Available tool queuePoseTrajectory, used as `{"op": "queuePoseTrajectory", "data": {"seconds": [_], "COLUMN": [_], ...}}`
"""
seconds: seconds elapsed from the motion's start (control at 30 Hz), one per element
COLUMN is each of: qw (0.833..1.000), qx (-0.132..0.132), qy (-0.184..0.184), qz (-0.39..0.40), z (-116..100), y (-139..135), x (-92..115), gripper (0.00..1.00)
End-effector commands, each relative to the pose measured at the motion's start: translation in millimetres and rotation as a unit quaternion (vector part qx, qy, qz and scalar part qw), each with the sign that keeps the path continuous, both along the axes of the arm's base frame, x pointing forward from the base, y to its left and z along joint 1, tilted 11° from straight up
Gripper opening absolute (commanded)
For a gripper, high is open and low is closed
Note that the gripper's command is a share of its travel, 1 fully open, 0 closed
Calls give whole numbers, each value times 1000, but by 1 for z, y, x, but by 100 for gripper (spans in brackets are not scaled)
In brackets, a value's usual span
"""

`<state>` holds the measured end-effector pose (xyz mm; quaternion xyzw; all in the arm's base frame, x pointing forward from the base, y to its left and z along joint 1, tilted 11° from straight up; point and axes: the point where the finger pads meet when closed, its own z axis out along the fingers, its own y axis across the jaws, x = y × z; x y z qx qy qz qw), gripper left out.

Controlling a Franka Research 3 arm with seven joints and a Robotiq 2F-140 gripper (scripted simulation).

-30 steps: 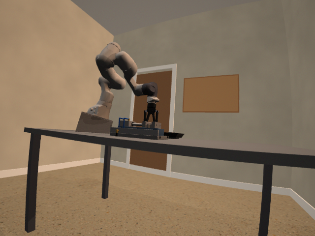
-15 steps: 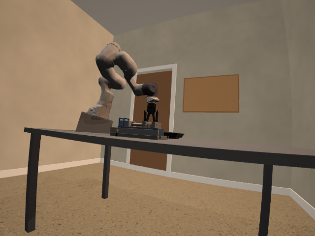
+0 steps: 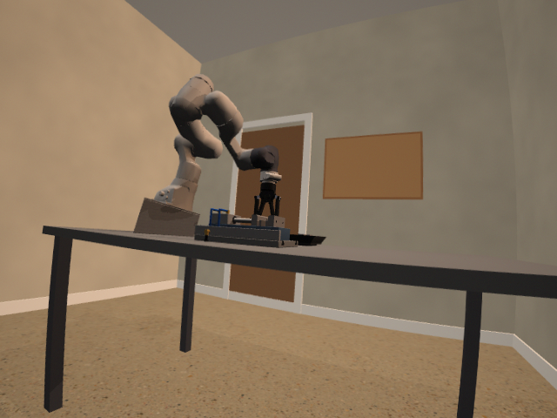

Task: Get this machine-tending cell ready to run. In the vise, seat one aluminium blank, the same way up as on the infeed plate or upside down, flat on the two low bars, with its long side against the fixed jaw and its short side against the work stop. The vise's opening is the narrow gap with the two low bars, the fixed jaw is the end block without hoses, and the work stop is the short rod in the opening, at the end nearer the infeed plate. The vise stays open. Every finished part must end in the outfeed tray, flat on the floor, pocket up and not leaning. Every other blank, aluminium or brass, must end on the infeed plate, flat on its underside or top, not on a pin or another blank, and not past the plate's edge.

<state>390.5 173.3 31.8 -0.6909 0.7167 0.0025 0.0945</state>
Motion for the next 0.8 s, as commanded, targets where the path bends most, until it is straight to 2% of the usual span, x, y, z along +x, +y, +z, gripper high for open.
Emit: {"op": "queuePoseTrajectory", "data": {"seconds": [0.0, 0.77], "qw": [1000, 1000], "qx": [2, 2], "qy": [-1, -1], "qz": [-3, -3], "z": [-1, -11], "y": [1, 2], "x": [1, 3], "gripper": [40, 40]}}
